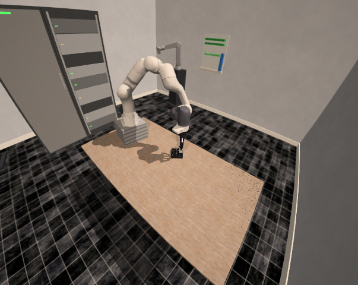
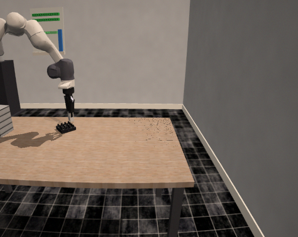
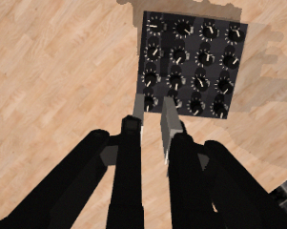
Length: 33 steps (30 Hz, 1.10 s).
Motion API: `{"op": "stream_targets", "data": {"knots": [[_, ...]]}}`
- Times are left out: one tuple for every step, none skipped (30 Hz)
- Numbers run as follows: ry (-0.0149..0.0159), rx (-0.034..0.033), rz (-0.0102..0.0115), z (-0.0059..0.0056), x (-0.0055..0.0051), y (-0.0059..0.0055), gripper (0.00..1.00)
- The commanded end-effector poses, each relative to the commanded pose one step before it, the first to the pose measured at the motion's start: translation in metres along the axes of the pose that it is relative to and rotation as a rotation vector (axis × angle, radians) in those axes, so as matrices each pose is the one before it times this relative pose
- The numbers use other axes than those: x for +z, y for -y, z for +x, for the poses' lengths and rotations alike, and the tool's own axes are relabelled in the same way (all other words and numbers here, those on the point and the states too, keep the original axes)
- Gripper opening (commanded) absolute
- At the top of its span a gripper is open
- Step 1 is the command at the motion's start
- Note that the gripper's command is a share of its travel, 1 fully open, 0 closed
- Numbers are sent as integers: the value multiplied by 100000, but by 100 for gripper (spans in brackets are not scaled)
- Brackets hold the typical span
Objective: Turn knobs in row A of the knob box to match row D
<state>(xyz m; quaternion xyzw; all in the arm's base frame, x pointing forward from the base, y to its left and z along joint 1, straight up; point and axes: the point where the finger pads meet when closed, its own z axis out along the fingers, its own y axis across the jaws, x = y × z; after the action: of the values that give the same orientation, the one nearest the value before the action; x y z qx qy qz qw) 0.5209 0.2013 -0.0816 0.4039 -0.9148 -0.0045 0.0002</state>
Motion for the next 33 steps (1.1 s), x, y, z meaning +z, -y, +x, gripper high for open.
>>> {"op": "stream_targets", "data": {"knots": [[205,14015,295,3807,-1033,444,12],[1,3490,18,1062,-247,157,12],[3,2532,19,768,-174,131,12],[6,2624,25,794,-176,148,12],[5,1741,19,525,-115,107,12],[0,0,0,0,0,0,12],[0,0,0,0,0,0,12],[1,309,4,93,-20,20,12],[0,0,0,0,0,0,12],[0,0,0,0,0,0,12],[0,0,0,0,0,0,12],[0,0,0,0,0,0,12],[0,0,0,0,0,0,12],[0,0,0,0,0,0,12],[0,0,0,0,0,0,12],[0,0,0,0,0,0,12],[0,0,0,0,0,0,12],[0,0,0,0,0,0,12],[0,0,0,0,0,0,12],[0,0,0,0,0,0,12],[0,0,0,0,0,0,12],[0,0,0,0,0,0,12],[0,0,0,0,0,0,12],[0,0,0,0,0,0,12],[0,0,0,0,0,0,12],[0,0,0,0,0,0,12],[0,0,0,0,0,0,12],[0,0,0,0,0,0,12],[0,0,0,0,0,0,12],[0,0,0,0,0,0,12],[0,0,0,0,0,0,12],[0,0,0,0,0,0,12],[0,0,0,0,0,0,12]]}}
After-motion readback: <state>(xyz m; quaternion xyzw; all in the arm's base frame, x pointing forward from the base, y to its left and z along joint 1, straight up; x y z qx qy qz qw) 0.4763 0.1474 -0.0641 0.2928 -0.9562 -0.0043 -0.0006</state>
